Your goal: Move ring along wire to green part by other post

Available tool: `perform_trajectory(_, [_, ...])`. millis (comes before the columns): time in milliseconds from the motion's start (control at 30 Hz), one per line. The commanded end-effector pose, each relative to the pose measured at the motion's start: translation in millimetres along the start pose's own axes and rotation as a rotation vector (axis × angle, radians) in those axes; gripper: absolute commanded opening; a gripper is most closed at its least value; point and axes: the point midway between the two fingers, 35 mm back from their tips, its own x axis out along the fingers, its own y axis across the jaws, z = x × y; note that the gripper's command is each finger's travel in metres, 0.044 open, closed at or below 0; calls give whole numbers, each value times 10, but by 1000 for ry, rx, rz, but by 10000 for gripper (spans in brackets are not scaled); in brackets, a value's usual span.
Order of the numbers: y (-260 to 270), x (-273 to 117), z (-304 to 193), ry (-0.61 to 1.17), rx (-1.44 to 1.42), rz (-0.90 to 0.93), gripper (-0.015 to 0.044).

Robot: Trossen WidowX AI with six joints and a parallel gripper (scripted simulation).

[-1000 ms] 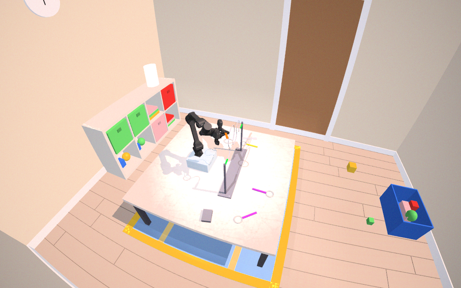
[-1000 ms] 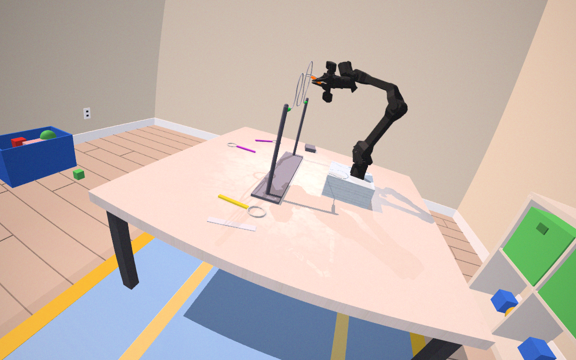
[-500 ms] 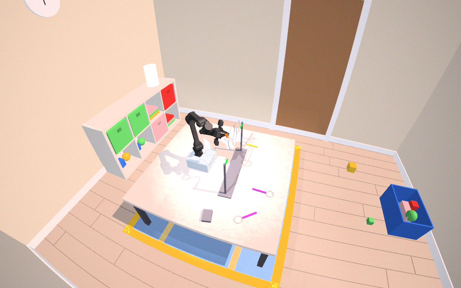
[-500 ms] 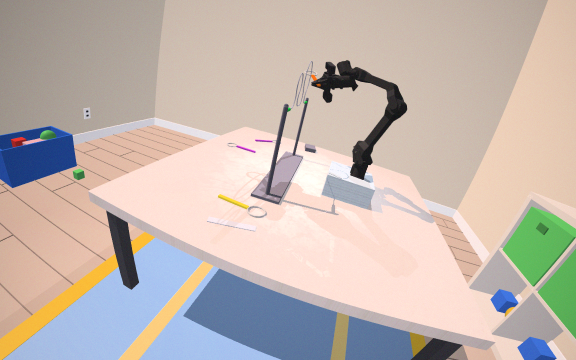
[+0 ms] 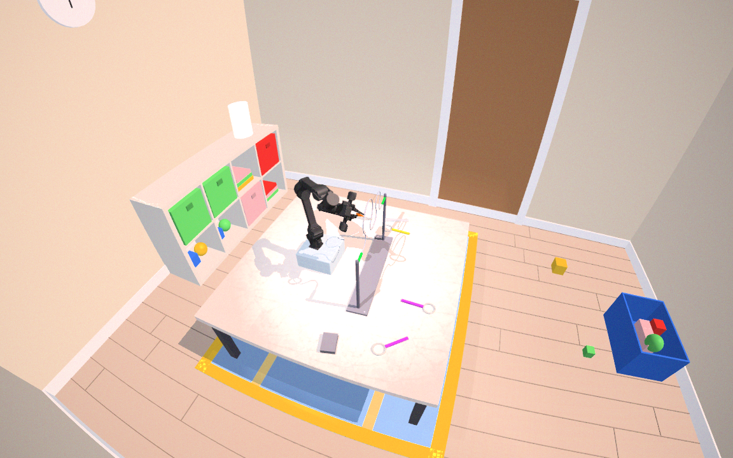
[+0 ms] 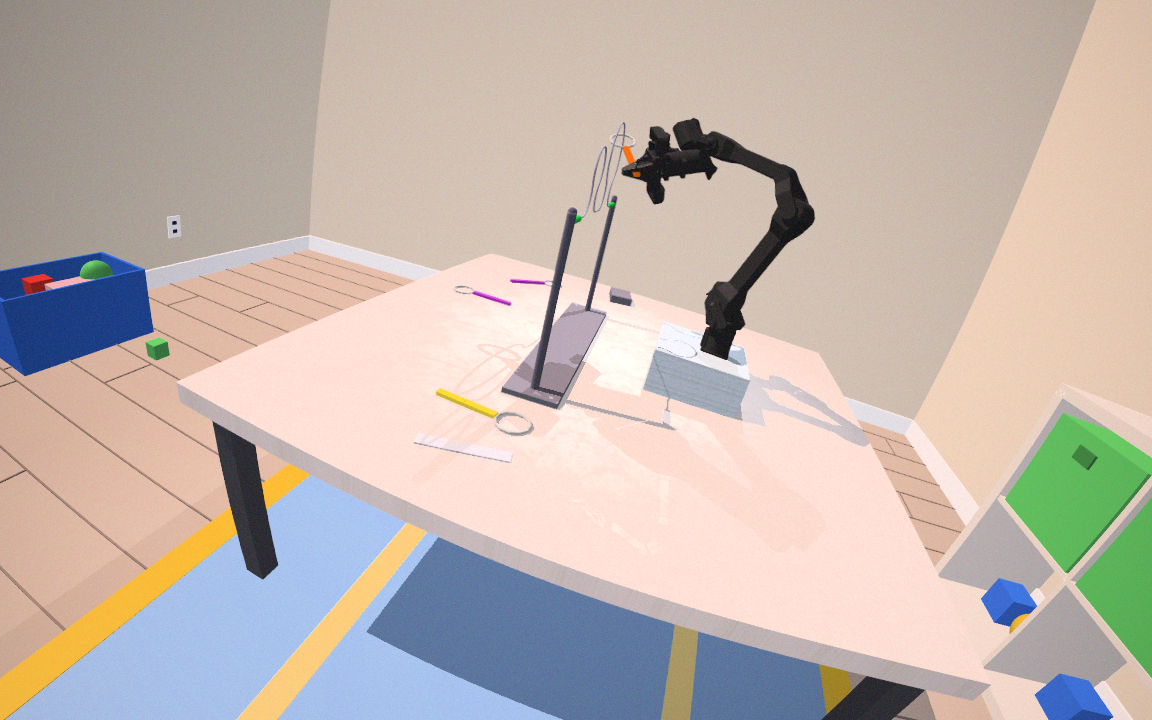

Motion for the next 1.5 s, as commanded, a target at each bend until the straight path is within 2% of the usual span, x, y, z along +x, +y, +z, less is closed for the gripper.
perform_trajectory(0, [-6, -7, 6, -9, -49, -26, -150])
perform_trajectory(1467, [-198, -12, 58, -78, -518, -294, -150])
